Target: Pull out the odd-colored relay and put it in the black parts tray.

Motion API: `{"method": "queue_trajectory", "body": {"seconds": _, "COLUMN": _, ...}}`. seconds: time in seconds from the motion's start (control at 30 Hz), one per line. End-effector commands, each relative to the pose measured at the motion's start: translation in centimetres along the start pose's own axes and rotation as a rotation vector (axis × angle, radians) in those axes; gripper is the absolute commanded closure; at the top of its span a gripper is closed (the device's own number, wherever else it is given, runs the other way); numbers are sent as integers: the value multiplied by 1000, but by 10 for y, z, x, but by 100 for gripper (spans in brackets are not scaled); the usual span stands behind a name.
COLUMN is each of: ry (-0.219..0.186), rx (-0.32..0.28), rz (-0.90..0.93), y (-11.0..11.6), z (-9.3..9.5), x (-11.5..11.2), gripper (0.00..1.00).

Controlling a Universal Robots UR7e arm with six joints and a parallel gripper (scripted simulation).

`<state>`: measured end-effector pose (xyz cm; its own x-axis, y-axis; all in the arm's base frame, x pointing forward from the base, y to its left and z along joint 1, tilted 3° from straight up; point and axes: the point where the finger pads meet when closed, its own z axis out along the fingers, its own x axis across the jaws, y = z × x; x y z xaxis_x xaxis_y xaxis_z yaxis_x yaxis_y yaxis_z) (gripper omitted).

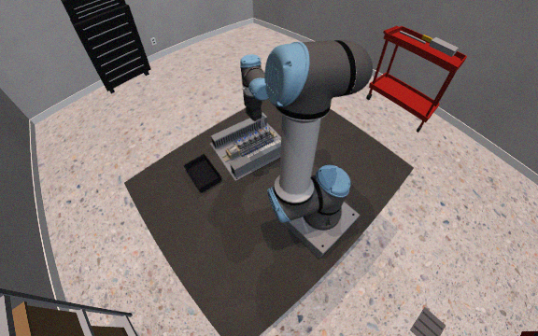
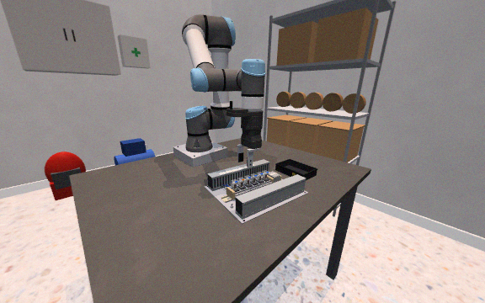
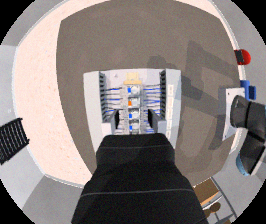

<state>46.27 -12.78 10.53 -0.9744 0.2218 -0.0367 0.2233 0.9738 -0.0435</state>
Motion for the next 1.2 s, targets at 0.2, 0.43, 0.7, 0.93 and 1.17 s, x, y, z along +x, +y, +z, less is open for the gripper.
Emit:
{"method": "queue_trajectory", "body": {"seconds": 0.2, "ry": 1, "rx": -1, "rz": 1, "y": 0, "z": 1, "x": 1, "gripper": 2}}
{"method": "queue_trajectory", "body": {"seconds": 0.43, "ry": 1, "rx": -1, "rz": 1, "y": 0, "z": 1, "x": 1, "gripper": 2}}
{"method": "queue_trajectory", "body": {"seconds": 0.7, "ry": 1, "rx": -1, "rz": 1, "y": 0, "z": 1, "x": 1, "gripper": 2}}
{"method": "queue_trajectory", "body": {"seconds": 0.93, "ry": 1, "rx": -1, "rz": 1, "y": -3, "z": 2, "x": 1, "gripper": 2}}
{"method": "queue_trajectory", "body": {"seconds": 1.17, "ry": 1, "rx": -1, "rz": 1, "y": -12, "z": 8, "x": 1, "gripper": 2}}
